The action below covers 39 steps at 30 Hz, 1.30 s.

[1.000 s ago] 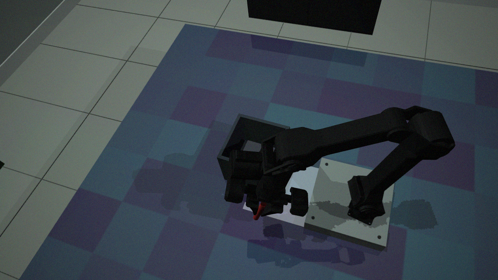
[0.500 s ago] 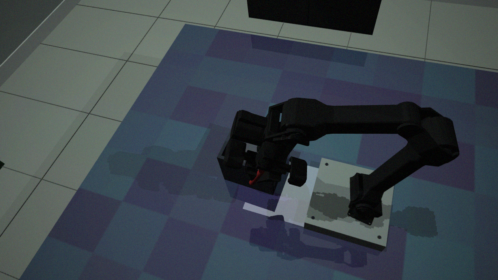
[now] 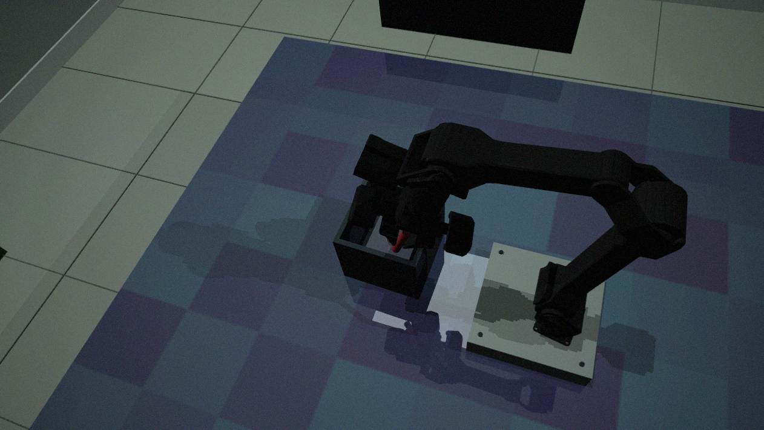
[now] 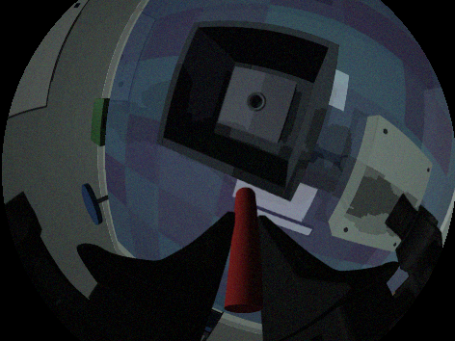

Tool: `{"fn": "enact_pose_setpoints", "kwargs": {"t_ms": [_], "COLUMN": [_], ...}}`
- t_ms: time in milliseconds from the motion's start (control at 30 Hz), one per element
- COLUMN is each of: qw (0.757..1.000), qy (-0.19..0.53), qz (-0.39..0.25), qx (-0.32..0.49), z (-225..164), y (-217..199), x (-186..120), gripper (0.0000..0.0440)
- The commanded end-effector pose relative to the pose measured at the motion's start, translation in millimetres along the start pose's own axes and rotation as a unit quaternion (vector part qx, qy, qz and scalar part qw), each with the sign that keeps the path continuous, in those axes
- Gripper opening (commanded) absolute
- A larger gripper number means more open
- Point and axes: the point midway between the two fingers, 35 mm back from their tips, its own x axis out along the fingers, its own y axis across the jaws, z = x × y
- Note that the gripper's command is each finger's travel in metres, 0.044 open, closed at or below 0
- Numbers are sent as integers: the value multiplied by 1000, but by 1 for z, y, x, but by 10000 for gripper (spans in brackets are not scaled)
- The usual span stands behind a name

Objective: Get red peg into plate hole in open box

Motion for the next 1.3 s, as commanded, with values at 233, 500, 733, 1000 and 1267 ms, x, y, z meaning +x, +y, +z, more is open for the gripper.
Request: {"fn": "enact_pose_setpoints", "kwargs": {"t_ms": [233,500,733,1000,1267], "qw": [999,998,998,997,996], "qy": [-9,-5,-2,8,23], "qz": [-34,-52,-65,-77,-80], "qx": [14,19,21,18,12], "z": [33,50,65,76,80], "y": [0,1,1,0,2], "x": [11,22,37,59,82], "gripper": [0,0,0,0,0]}}
